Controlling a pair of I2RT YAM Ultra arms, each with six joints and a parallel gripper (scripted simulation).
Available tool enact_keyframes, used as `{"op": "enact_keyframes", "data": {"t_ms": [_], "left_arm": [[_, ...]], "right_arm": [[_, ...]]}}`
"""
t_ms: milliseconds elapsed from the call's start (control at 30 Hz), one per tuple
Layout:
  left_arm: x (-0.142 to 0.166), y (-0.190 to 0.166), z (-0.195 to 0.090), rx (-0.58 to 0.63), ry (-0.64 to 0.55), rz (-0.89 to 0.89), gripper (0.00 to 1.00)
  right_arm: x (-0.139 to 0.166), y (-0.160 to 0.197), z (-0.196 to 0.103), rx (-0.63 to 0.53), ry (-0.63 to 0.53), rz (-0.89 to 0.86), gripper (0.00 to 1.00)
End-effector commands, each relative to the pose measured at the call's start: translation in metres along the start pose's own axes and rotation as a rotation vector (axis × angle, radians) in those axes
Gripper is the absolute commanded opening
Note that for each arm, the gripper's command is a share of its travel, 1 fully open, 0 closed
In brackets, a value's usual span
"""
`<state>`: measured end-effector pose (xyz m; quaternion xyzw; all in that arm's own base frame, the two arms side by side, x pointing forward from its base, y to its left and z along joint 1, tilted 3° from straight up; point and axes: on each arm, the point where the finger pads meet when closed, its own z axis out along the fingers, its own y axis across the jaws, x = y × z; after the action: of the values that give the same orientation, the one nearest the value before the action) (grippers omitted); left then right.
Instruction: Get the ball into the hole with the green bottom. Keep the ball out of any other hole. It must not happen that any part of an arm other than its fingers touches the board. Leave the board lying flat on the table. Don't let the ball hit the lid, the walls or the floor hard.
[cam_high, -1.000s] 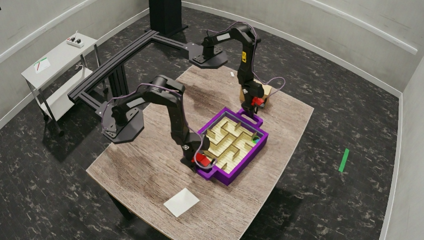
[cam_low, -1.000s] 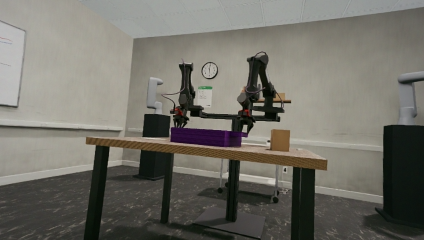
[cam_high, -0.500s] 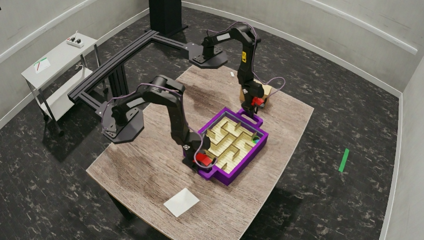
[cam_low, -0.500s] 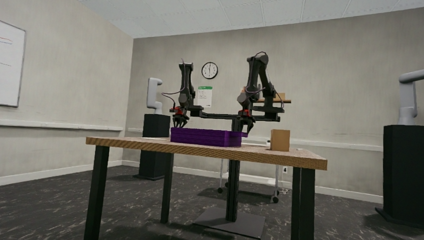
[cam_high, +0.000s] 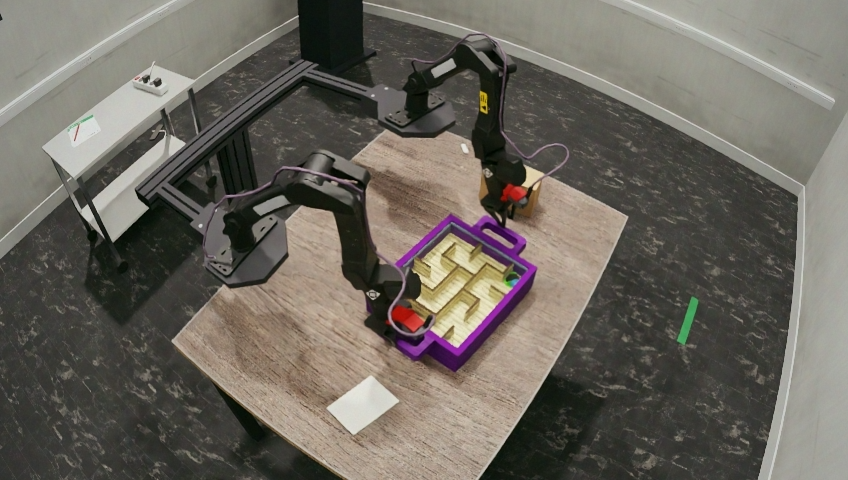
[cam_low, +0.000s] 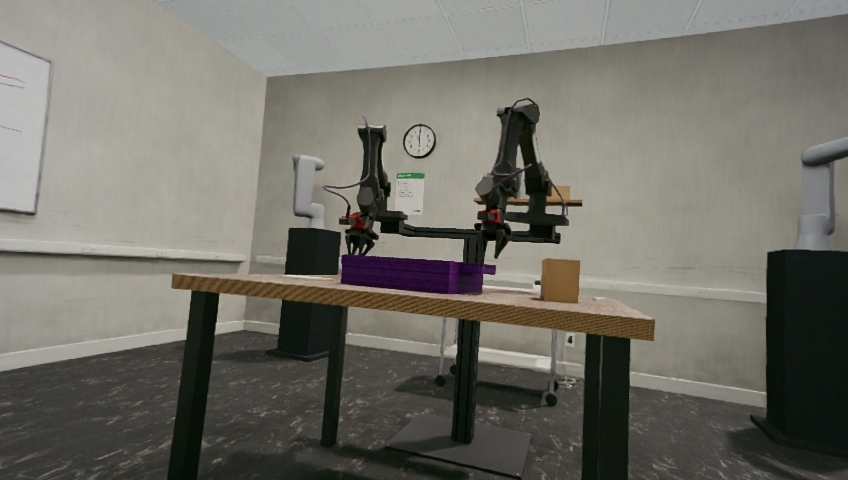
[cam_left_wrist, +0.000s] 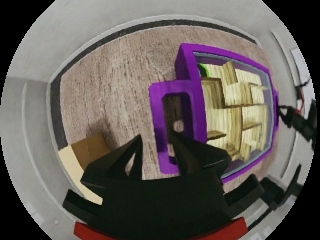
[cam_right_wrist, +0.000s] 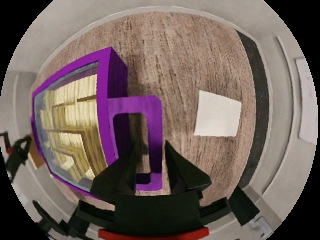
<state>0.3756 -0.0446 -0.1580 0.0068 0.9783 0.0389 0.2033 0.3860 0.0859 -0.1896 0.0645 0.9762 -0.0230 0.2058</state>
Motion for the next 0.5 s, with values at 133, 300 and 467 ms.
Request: {"op": "enact_keyframes", "data": {"t_ms": [133,300,467], "left_arm": [[0.000,-0.001,-0.025,-0.006,0.002,0.001,0.39],[0.000,-0.001,-0.039,-0.006,0.000,0.000,0.39],[-0.001,0.002,-0.035,-0.010,0.004,-0.007,0.39]], "right_arm": [[-0.017,0.007,0.000,-0.006,-0.046,0.007,0.39],[-0.017,0.007,0.000,-0.006,-0.046,0.007,0.39],[-0.017,0.007,0.000,-0.006,-0.046,0.007,0.39]]}}
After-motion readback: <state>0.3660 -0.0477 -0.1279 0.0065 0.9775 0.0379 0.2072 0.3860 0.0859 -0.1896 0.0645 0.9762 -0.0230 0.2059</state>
